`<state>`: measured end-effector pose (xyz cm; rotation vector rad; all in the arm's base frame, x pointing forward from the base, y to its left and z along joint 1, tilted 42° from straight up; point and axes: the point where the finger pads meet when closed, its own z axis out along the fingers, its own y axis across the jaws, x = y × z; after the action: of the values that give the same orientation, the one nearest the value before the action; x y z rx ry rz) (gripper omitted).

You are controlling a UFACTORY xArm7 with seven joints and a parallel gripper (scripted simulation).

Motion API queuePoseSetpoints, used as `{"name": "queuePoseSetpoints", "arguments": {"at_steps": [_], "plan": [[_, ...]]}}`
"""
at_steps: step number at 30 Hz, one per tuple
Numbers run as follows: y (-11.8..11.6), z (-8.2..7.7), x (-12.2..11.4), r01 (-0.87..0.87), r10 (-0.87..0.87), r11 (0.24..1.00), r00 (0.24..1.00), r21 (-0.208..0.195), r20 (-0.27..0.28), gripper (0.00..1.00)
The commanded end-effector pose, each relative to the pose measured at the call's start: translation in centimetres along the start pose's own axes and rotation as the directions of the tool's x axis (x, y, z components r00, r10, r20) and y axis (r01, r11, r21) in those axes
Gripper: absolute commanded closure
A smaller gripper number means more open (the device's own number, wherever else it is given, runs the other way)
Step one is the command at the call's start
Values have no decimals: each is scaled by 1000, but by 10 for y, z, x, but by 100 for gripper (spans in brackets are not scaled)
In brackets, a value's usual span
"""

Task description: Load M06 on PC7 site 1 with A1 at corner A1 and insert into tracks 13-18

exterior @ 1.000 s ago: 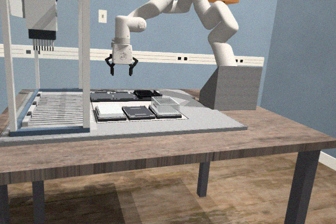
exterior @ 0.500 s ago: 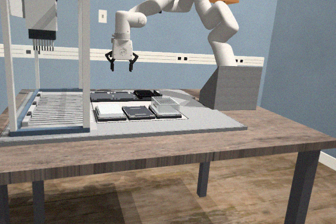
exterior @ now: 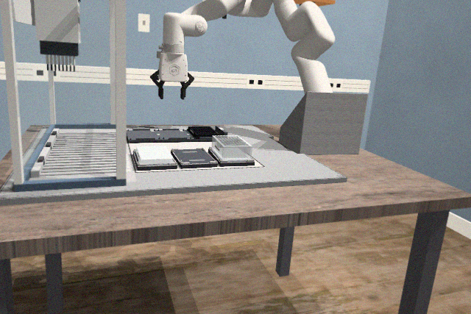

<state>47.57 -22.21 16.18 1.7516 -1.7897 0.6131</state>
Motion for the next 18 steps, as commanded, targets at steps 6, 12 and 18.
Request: {"name": "queuePoseSetpoints", "arguments": {"at_steps": [6,12,18], "plan": [[26,-2,-20,226,-226,974,974,5,-1,18],[51,-2,-37,415,-415,910,910,5,-2,18],[67,-2,-49,532,-532,847,847,4,-2,18]]}}
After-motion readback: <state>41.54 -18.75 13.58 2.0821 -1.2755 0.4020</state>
